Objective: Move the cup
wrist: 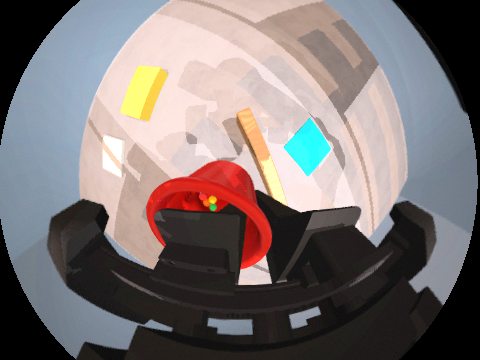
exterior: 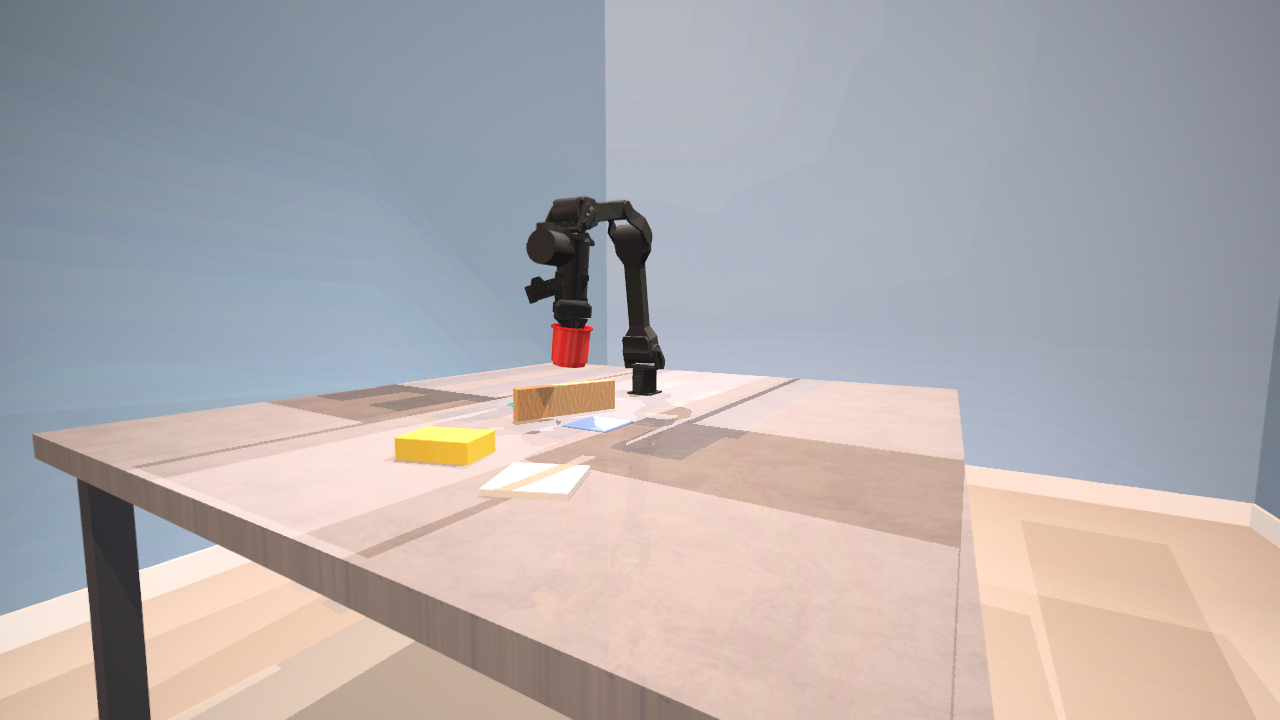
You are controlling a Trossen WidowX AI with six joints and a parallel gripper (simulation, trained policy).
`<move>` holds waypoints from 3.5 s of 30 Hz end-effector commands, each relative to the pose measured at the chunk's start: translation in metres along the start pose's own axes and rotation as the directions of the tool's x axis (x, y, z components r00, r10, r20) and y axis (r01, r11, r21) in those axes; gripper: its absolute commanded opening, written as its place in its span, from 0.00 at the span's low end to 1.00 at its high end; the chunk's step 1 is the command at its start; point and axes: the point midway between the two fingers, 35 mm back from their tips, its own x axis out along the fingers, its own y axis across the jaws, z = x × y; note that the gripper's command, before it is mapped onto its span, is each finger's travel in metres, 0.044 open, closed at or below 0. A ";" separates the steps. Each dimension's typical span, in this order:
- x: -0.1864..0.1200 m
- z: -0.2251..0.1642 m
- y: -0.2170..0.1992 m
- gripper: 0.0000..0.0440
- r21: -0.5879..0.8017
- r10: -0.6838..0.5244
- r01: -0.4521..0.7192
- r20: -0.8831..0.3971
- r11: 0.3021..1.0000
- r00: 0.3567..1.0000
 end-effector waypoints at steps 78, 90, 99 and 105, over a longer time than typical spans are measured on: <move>0.097 0.041 -0.156 0.03 0.370 -0.013 -0.018 0.079 0.929 0.997; 0.095 0.044 -0.163 0.36 0.408 0.023 -0.076 0.133 0.910 0.991; 0.084 0.041 -0.166 0.44 0.403 0.067 -0.135 0.178 0.905 0.982; 0.075 0.040 -0.168 0.53 0.405 0.090 -0.169 0.208 0.899 0.974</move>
